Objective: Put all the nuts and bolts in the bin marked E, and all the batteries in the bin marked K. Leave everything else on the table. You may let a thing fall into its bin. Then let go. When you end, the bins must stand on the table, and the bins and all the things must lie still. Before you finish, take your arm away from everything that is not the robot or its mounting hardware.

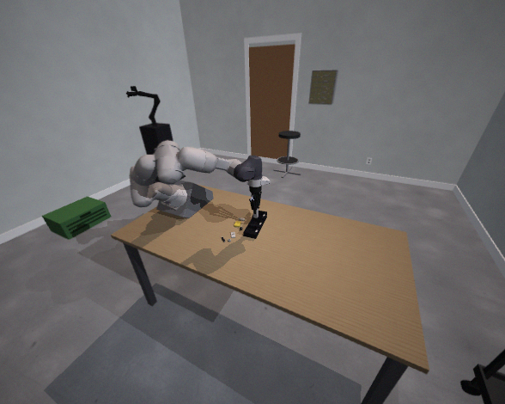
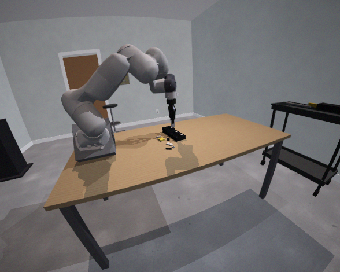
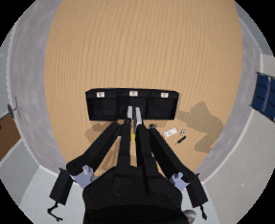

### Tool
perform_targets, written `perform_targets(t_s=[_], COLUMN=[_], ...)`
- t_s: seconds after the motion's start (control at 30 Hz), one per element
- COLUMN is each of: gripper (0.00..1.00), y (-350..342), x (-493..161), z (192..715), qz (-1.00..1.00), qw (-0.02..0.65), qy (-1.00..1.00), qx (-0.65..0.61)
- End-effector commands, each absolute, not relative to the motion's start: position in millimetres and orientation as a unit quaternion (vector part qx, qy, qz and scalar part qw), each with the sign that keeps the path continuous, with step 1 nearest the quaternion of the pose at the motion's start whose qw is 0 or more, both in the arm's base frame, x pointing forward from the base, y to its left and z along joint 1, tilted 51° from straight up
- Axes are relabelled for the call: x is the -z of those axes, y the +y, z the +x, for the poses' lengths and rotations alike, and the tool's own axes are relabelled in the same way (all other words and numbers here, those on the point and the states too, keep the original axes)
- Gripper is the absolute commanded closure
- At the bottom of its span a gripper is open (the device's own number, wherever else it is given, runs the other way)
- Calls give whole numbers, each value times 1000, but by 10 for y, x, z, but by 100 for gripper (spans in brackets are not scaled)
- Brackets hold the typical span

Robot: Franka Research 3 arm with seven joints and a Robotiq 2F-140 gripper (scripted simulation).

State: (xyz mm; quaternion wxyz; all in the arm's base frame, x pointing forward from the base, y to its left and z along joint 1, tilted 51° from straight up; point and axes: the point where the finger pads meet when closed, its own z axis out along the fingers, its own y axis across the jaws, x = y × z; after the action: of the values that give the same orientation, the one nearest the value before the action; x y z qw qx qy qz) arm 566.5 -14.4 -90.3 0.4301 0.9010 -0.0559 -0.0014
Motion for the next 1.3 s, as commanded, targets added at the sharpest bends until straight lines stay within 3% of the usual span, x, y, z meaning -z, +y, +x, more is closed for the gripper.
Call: perform_targets(t_s=[0.0, 1.27], gripper=[95, 95], y=[-117, -577], x=[921, 1295], z=[5654, 5621], qz=[900, 900], qw=[431, 431], qy=[-67, -67], qx=[-1, -1])
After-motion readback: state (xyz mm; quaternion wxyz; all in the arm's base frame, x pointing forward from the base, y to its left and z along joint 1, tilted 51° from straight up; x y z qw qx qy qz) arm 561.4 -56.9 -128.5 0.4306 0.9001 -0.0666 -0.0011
